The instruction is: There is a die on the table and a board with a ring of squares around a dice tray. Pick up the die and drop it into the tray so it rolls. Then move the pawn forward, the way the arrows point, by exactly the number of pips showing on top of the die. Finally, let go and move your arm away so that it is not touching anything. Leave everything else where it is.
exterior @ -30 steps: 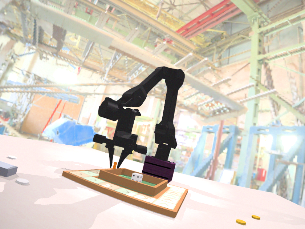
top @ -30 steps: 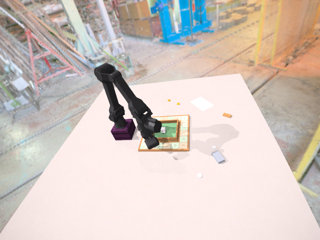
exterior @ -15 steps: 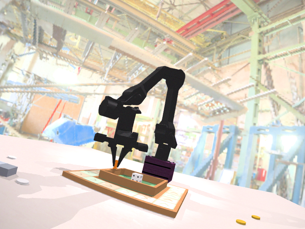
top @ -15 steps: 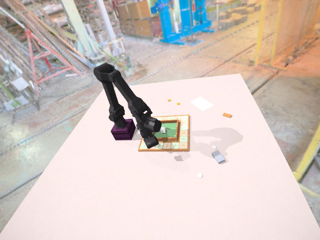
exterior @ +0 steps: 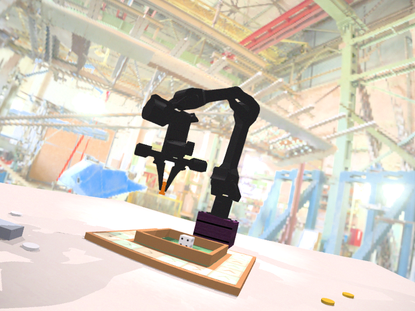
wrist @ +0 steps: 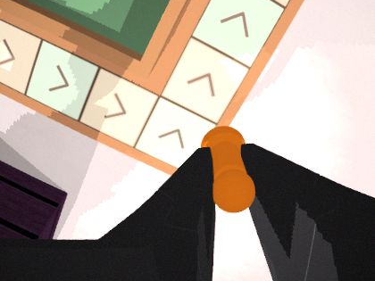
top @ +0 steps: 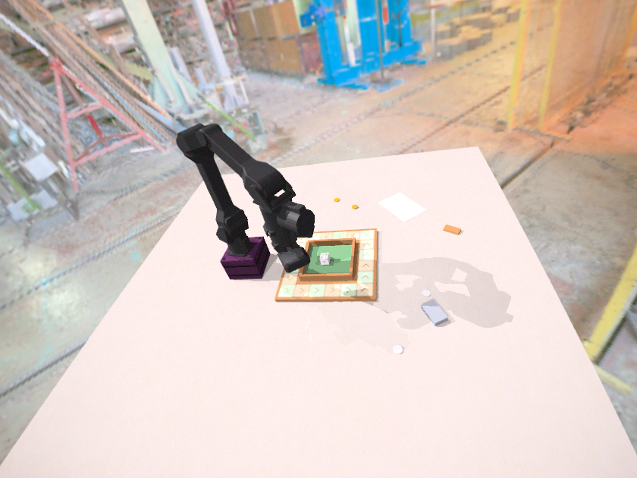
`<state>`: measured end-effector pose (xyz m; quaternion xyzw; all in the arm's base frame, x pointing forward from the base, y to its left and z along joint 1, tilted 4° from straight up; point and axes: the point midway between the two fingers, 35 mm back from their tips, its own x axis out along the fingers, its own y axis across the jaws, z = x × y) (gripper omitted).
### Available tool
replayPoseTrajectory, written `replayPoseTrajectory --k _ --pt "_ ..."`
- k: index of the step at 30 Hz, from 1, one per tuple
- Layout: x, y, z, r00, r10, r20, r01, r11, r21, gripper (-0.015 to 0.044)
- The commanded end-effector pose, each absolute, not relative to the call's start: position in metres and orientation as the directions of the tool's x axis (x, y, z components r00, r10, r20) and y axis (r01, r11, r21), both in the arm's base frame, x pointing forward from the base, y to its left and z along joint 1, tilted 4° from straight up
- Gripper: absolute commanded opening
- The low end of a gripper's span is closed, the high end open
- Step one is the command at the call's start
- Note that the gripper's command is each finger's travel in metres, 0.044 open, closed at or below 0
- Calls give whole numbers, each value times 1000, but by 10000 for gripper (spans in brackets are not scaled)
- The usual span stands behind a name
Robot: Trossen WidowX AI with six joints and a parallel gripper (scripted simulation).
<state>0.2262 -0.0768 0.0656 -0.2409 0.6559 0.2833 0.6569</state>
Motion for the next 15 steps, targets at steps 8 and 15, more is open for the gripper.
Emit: replayPoseTrajectory --k 8,15 --pt "230 -78 89 -10 49 -999 -691 722 43 0" --pt "259 -74 69 -8 50 -999 -691 722 41 0"
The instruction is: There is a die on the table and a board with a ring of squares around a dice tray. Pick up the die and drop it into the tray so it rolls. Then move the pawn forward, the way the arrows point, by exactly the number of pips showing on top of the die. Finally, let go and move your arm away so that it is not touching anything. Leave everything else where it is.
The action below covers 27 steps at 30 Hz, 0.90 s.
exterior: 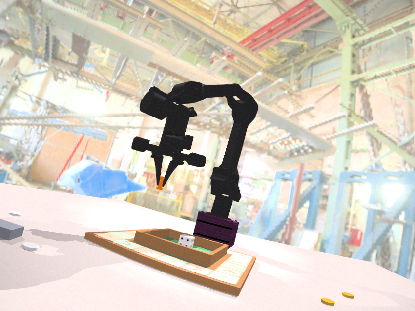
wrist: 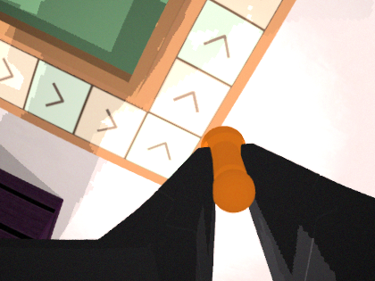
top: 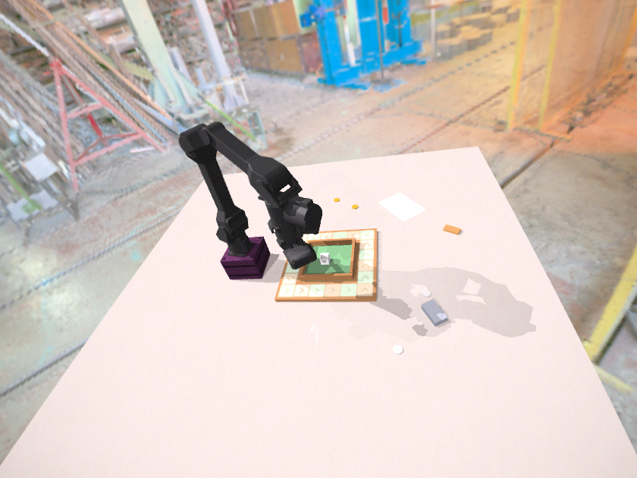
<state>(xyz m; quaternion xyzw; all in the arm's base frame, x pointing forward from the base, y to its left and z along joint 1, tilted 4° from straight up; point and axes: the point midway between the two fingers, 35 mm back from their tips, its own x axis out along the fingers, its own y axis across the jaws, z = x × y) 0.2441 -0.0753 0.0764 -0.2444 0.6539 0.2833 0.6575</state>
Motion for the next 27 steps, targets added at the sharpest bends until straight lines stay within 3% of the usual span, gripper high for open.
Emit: replayPoseTrajectory --k 1,14,27 --pt "263 -73 66 -7 50 -999 -691 722 41 0" --pt "310 -56 20 -4 52 -999 -692 721 40 0" --pt "312 -53 -13 -4 52 -999 -691 722 40 0"
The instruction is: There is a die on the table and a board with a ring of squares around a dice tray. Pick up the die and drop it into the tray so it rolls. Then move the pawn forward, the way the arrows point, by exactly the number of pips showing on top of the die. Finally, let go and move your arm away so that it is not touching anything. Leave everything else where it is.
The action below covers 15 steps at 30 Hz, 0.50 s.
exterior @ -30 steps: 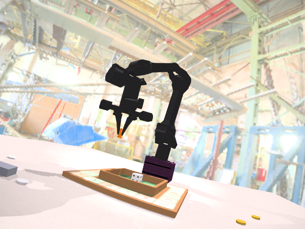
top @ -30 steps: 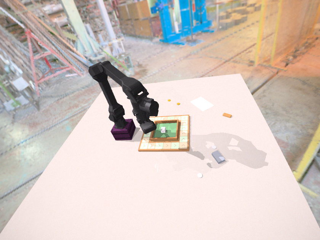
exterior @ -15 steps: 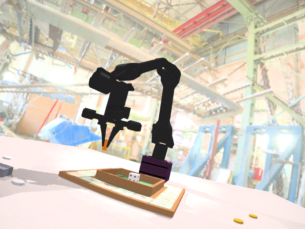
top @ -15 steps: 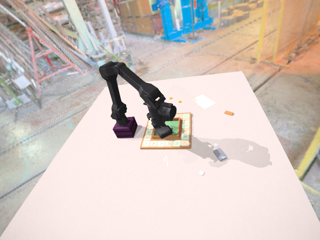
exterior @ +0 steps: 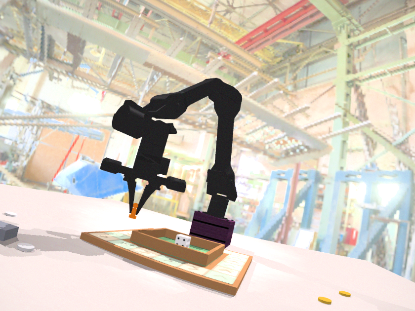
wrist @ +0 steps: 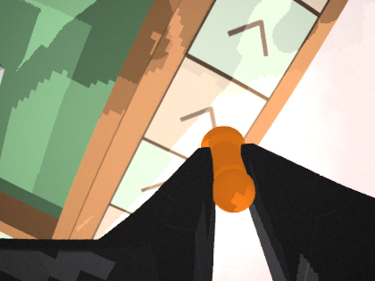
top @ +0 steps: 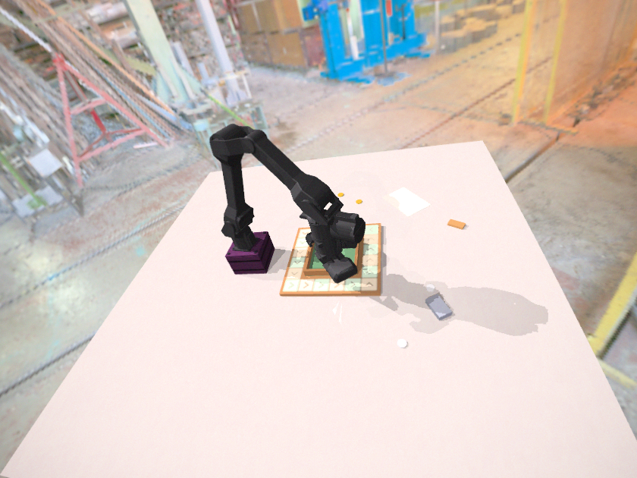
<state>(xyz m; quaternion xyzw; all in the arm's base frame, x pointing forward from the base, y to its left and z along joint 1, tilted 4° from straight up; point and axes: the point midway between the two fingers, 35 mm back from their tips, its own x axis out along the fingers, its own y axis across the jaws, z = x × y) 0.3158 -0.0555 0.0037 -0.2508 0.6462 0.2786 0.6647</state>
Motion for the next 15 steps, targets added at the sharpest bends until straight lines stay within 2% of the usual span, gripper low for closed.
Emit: replayPoseTrajectory --k 1,15 --pt "312 -53 -17 -4 52 -999 -691 722 40 0" --pt "312 -52 -29 -4 52 -999 -691 722 40 0"
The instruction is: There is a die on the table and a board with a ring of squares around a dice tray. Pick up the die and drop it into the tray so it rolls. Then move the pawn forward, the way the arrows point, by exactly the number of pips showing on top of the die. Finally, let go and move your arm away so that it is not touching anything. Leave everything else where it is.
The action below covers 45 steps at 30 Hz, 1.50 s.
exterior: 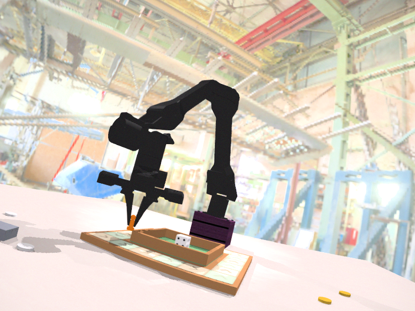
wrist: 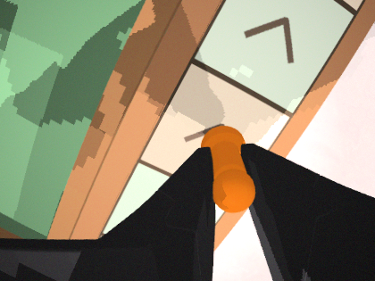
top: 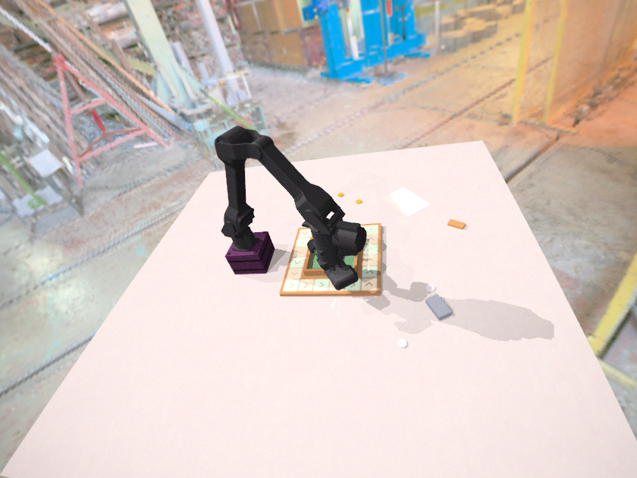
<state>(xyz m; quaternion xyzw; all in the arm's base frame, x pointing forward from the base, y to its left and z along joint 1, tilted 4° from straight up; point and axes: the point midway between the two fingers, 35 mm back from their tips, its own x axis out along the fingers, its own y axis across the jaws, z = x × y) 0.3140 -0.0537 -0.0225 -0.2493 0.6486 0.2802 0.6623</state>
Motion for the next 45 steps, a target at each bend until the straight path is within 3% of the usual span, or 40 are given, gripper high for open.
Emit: replayPoseTrajectory --k 1,4,14,21,27,39,40,45 --pt "312 -52 -31 -4 52 -999 -691 722 40 0" --pt "312 -52 -34 -4 52 -999 -691 722 40 0" --pt "314 -53 -26 0 48 -999 -694 719 35 262" --pt "314 -56 21 -4 51 -999 -691 722 40 440" --pt "302 -43 40 -4 52 -999 -647 761 43 440" --pt "176 26 106 -14 58 -998 -223 973 60 440" --pt "220 13 97 1 55 -999 -363 930 50 440" --pt "220 13 97 1 55 -999 -363 930 50 440"
